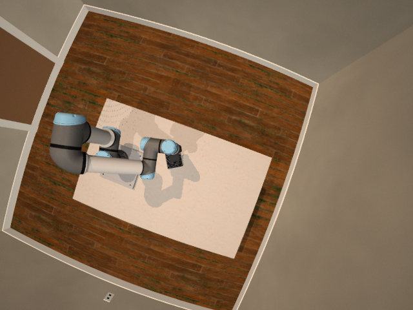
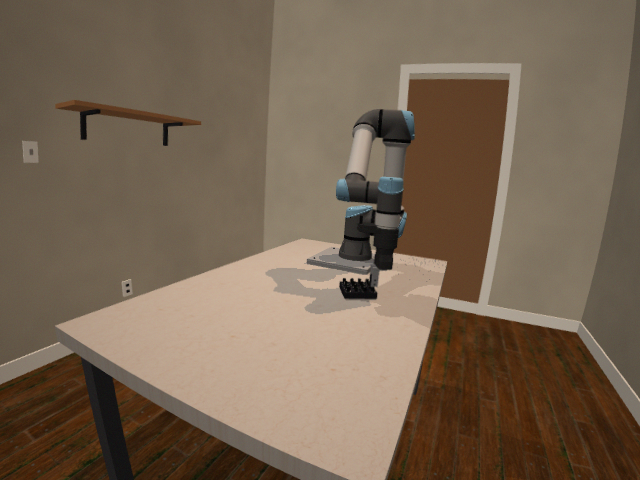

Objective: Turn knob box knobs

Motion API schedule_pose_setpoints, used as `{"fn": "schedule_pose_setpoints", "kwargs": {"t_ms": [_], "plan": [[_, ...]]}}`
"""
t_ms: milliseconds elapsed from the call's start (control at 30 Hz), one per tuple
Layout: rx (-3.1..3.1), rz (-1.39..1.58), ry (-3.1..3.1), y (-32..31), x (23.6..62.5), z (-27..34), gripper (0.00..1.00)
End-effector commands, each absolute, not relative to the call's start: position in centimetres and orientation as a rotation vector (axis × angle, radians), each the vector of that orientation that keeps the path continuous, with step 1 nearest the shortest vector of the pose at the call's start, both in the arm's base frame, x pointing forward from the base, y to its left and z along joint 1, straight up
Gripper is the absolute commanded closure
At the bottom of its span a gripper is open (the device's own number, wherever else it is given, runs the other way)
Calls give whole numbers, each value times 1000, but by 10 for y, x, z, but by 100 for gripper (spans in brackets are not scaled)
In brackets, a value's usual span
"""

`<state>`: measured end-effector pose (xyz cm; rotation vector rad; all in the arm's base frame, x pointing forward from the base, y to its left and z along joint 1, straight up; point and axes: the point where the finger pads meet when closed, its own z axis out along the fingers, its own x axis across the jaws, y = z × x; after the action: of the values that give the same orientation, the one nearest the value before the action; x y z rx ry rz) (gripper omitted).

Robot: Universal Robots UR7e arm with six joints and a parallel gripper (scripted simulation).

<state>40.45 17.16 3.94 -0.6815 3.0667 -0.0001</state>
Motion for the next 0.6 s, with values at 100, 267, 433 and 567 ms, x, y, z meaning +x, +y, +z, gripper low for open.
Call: {"fn": "schedule_pose_setpoints", "kwargs": {"t_ms": [100, 267, 433, 567], "plan": [[-683, -1, 3067, 172, 403, 39, 54], [-683, -1, 3067, 172, 403, 39, 54], [-683, -1, 3067, 172, 403, 38, 54], [-684, 0, 3070, 172, 402, 35, 54]]}}
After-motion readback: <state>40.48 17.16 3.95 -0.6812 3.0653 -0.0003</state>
